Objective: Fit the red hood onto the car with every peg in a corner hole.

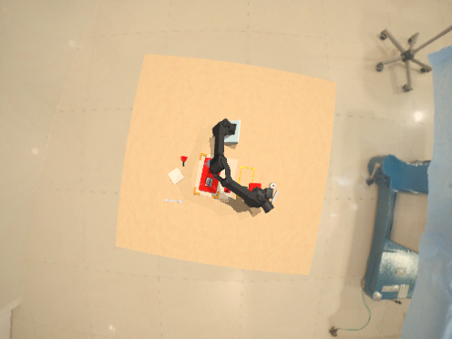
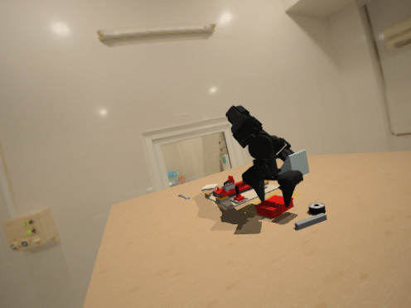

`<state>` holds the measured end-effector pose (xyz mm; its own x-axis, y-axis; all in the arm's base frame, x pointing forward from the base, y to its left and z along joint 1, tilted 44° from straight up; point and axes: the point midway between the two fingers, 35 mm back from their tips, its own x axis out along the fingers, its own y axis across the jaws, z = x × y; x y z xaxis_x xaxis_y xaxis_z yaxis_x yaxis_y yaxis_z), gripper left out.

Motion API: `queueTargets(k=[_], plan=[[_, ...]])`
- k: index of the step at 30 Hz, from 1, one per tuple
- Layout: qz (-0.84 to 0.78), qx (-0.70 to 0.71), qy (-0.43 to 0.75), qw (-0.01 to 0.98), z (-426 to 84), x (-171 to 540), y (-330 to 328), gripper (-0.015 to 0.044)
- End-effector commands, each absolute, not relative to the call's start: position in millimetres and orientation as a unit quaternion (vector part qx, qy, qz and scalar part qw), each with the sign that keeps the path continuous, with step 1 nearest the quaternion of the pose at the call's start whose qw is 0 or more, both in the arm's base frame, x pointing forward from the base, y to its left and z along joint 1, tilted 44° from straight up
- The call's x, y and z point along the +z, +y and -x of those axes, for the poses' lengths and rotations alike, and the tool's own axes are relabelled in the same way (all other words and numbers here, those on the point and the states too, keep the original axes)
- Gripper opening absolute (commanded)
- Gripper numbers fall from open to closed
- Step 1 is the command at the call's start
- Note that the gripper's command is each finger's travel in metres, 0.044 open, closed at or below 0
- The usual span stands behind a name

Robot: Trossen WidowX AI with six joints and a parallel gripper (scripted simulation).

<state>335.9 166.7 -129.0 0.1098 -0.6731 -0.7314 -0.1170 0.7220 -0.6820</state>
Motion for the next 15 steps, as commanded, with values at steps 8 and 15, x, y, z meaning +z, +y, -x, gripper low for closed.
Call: queueTargets(k=[8,15], plan=[[0.315,-0.205,0.633,0.677,-336.9,-132.7,162.5,0.0440],[0.315,-0.205,0.633,0.677,-337.3,-135.2,160.1,0.0440]])
